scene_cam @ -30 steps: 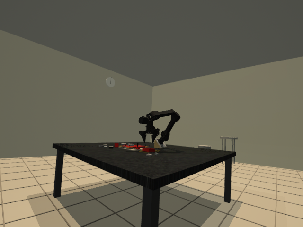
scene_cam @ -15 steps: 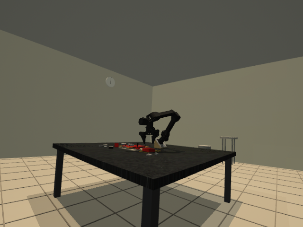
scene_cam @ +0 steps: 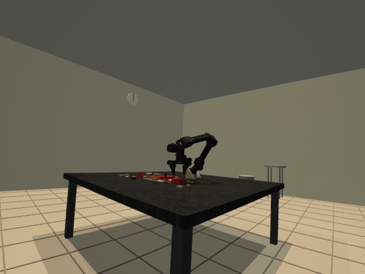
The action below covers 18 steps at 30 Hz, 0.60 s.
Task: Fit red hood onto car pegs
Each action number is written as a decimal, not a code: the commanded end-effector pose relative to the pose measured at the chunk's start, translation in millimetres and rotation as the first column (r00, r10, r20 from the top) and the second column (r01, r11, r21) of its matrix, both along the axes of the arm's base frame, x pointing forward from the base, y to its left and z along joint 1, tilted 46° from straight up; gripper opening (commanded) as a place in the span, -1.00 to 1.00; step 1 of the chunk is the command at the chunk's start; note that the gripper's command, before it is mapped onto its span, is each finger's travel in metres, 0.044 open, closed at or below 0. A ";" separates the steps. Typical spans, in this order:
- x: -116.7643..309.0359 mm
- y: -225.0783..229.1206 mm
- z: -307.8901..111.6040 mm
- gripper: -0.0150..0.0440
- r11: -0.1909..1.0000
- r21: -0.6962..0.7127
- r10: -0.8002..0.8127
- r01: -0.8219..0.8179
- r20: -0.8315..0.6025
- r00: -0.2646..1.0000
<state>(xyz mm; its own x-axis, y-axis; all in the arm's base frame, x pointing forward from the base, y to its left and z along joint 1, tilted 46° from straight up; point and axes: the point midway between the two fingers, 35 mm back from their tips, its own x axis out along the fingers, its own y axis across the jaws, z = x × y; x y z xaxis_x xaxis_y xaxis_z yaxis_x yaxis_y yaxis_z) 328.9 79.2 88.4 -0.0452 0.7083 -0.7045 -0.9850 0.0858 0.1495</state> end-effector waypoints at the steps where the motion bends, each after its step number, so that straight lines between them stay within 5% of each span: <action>1: -1.4 3.9 -2.7 1.00 1.000 0.004 0.003 -0.003 -0.006 1.000; 18: -1.7 11.7 -10.3 1.00 1.000 0.005 0.003 -0.003 -0.006 1.000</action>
